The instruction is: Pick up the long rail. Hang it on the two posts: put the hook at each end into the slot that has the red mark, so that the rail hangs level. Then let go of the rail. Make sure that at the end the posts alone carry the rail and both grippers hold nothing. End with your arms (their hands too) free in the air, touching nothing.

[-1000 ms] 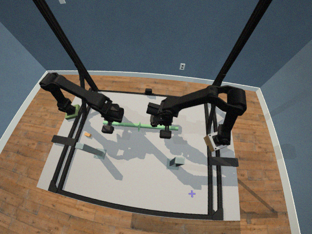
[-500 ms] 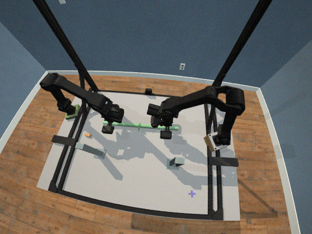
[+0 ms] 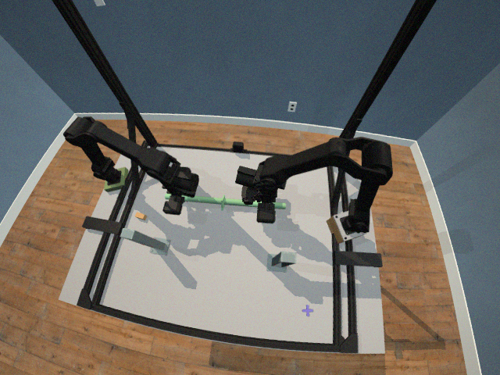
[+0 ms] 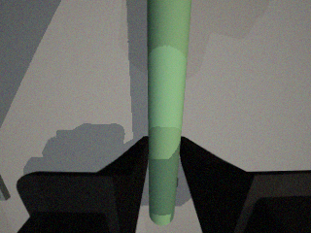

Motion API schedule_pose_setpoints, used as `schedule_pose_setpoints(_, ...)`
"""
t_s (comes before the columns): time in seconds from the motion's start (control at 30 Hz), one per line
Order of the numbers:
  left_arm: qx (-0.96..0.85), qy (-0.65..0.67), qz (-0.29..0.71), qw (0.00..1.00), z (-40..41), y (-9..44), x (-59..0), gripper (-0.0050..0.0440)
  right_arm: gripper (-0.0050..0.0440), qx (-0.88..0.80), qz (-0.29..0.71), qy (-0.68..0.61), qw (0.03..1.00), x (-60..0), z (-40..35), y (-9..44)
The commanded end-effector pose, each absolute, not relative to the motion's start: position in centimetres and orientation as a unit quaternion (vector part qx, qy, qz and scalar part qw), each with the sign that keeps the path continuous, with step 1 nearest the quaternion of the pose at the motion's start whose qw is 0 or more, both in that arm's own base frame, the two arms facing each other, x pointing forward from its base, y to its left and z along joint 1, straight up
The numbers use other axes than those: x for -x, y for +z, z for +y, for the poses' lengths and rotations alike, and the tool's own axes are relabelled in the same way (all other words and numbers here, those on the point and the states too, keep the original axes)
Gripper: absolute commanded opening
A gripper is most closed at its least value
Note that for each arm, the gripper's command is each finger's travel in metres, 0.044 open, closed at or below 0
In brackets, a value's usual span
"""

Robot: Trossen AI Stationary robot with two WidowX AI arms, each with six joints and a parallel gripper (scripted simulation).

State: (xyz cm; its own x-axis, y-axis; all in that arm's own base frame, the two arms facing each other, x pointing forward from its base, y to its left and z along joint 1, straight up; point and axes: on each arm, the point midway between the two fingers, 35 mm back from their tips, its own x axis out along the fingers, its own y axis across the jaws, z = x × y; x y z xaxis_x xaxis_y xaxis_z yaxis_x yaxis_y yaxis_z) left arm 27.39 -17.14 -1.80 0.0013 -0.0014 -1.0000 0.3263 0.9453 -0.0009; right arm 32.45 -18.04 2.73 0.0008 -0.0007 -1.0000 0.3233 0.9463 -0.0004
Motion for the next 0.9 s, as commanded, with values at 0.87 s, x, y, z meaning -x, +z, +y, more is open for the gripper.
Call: schedule_pose_setpoints(0.87, -0.116, -0.116, 0.698, 0.697, -17.2, 1.4, -27.5, 0.0000, 0.0000, -0.115, 0.697, -0.116, 0.698, -32.6, -18.1, 5.9)
